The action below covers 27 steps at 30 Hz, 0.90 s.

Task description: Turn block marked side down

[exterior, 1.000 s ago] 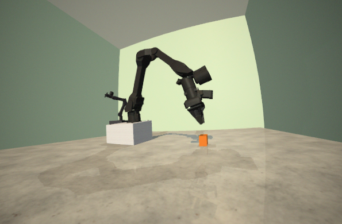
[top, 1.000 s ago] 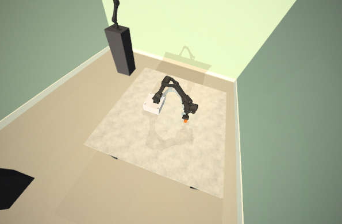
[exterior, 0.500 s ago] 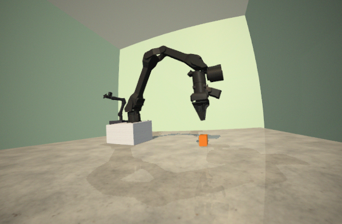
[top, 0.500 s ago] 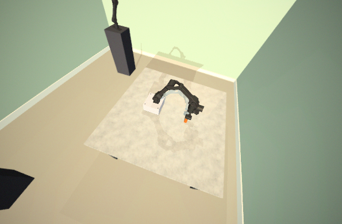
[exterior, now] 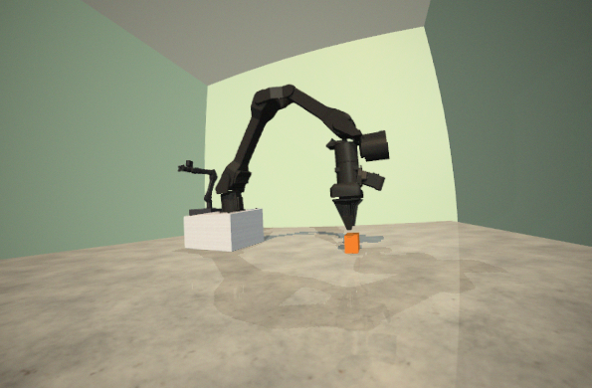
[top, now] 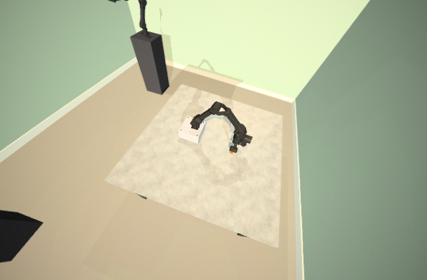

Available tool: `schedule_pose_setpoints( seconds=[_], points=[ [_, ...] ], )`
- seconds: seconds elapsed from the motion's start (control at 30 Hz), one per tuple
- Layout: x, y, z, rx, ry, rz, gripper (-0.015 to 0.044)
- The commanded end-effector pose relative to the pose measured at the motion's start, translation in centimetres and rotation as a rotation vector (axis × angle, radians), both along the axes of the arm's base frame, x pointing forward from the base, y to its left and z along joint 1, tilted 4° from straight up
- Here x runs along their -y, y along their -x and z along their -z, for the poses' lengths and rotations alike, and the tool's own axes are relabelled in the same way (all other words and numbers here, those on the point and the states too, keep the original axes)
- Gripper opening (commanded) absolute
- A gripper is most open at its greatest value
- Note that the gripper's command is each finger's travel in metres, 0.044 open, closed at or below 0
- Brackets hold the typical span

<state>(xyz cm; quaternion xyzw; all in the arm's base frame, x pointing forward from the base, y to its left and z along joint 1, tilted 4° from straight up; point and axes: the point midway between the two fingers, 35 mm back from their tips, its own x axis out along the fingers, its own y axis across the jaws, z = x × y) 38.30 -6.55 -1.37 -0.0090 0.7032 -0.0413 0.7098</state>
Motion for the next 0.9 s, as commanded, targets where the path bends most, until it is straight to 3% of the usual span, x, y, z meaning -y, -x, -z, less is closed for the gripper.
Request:
schedule_pose_setpoints(
  seconds=[0.0,0.57,0.77,0.87],
  points=[
    [0.2,0.0,0.7,0.001,0.007,-0.004,0.0440],
    [0.4,0.0,3.2,0.001,0.007,-0.004,0.0440],
    [0.4,0.0,3.2,0.001,0.007,-0.004,0.0282],
    [0.4,0.0,3.2,0.001,0.007,-0.004,0.0263]
  ],
)
